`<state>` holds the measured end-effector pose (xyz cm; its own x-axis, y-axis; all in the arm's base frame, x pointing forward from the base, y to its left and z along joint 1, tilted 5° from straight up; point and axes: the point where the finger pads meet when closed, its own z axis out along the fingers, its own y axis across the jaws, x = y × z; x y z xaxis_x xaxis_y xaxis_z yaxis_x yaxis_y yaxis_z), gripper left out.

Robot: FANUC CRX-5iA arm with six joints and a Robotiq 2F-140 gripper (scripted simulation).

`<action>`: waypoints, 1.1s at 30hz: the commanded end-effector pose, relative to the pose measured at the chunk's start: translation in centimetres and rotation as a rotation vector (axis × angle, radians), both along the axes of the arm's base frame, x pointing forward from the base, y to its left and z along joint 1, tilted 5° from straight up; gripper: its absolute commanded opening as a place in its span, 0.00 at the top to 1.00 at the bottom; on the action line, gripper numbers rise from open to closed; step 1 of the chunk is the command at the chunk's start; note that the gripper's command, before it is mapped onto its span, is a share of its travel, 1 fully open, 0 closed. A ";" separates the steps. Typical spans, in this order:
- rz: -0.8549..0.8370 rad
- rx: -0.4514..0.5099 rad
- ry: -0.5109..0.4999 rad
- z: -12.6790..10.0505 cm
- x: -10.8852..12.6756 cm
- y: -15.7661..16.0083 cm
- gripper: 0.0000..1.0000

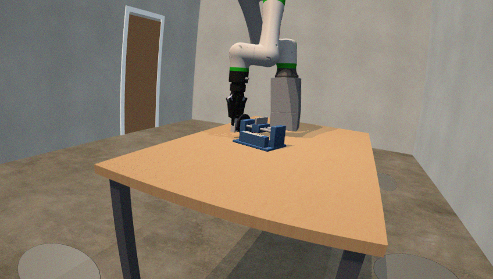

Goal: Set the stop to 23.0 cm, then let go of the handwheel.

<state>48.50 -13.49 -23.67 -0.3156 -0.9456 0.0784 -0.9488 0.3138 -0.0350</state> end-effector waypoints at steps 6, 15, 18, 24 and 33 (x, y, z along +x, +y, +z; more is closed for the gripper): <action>0.000 0.000 0.000 0.0 0.0 0.0 0.96; 0.000 0.000 0.000 0.1 0.1 0.0 0.96; 0.000 0.000 0.000 0.1 0.1 0.0 0.96; 0.000 0.000 0.000 0.2 0.1 0.0 0.96; 0.000 0.000 0.000 0.3 0.3 -0.1 0.96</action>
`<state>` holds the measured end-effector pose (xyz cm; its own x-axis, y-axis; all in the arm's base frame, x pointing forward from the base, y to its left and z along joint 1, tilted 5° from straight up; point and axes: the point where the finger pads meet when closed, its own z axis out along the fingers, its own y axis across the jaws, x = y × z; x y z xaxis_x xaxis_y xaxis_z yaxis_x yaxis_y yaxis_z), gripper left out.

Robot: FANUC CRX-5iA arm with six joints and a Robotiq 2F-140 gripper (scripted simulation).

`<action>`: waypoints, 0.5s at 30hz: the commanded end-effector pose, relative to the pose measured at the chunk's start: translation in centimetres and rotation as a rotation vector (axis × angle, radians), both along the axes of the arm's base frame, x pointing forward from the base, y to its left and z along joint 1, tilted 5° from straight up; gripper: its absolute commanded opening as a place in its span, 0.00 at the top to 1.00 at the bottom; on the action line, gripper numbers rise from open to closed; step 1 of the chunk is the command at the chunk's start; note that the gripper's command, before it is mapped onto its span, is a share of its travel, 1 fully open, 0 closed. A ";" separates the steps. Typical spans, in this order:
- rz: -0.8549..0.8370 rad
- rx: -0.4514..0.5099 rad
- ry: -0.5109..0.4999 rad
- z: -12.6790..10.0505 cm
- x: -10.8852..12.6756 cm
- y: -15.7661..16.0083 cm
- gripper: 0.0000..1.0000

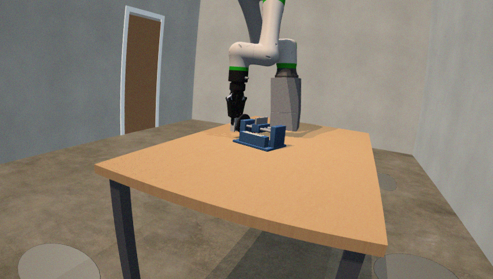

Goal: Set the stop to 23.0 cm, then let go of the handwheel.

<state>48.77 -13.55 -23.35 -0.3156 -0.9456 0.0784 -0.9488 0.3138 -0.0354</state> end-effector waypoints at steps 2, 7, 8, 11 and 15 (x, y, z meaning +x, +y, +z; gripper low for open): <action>0.000 0.000 0.000 0.1 0.0 0.0 0.96; 0.000 0.000 0.000 0.3 0.2 0.0 0.96; 0.000 0.000 0.000 0.3 0.2 0.0 0.96; 0.000 0.000 0.000 0.5 0.3 -0.1 0.96; 0.000 0.000 0.000 0.7 0.4 -0.1 0.96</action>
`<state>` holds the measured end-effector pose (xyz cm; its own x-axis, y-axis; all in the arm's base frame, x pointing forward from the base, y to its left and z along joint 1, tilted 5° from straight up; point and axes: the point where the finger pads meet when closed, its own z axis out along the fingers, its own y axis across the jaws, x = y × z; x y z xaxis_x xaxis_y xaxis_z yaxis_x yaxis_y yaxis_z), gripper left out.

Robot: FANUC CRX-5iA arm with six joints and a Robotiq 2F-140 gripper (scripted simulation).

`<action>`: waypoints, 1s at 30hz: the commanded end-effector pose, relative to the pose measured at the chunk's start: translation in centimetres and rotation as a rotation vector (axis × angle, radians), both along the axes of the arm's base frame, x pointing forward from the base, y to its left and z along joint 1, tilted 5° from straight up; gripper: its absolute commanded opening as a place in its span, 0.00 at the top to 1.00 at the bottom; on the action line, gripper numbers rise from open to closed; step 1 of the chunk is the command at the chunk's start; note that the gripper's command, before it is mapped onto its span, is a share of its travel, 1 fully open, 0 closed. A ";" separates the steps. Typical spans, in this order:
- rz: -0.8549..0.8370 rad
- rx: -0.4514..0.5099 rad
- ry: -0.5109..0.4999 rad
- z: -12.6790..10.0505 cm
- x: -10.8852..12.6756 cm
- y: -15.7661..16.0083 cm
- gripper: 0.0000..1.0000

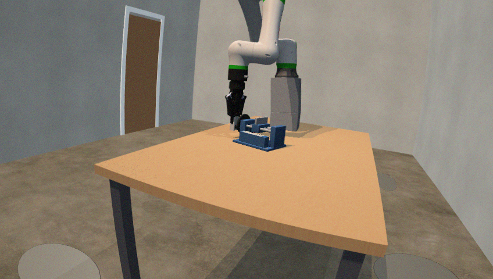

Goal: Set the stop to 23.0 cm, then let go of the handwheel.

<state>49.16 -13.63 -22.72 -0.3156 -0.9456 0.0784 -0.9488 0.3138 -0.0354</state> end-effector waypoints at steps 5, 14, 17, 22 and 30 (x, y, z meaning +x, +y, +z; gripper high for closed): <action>0.000 0.000 0.000 0.4 0.1 0.0 0.96; 0.000 0.000 0.000 1.2 0.4 0.0 0.96; 0.000 0.000 0.000 1.5 0.4 0.0 0.96; 0.000 0.000 0.000 1.9 0.4 0.0 0.96; 0.000 0.000 0.000 2.7 0.2 0.2 0.96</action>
<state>49.42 -13.50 -20.16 -0.3156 -0.9457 0.0783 -0.9489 0.3137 -0.0357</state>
